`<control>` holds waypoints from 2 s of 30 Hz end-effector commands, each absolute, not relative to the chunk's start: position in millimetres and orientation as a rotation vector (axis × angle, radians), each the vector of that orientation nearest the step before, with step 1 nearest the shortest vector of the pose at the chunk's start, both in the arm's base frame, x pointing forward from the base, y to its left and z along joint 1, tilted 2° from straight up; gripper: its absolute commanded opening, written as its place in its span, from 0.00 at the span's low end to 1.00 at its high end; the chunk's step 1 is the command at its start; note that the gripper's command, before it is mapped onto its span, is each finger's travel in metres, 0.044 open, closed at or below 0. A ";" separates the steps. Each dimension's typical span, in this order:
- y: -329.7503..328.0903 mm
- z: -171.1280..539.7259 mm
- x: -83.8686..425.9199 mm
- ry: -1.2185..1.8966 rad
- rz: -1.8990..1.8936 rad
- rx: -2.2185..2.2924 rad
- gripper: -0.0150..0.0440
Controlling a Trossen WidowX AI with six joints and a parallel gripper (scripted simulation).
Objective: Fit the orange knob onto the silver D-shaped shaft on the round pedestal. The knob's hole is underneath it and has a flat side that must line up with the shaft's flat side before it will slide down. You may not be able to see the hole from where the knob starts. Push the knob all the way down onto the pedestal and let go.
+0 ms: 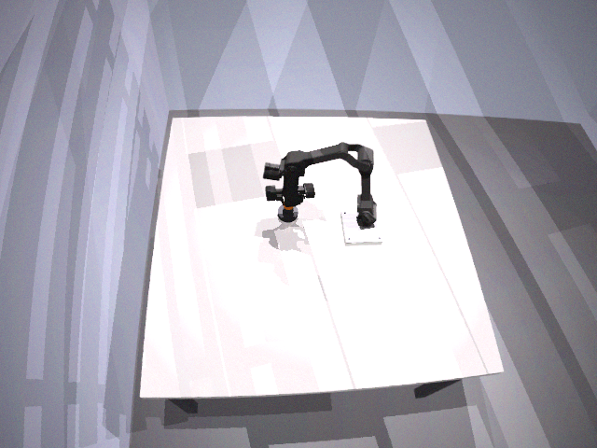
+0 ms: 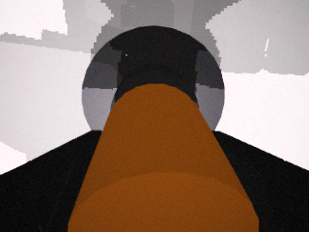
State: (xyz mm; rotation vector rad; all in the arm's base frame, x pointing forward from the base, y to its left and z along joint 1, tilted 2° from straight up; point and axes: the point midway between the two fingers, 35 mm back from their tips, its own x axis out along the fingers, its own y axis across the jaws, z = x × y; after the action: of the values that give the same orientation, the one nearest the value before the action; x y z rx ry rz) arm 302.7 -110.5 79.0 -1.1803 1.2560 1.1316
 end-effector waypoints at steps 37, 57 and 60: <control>-114.4 81.8 310.7 1.157 1.286 -1.344 0.25; -110.9 80.2 302.7 1.044 1.439 -1.494 0.25; -110.9 79.4 302.7 1.044 1.439 -1.494 0.25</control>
State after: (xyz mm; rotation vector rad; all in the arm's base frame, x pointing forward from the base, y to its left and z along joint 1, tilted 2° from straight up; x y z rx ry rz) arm 303.8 -110.9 80.4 -1.4856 1.0451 1.4363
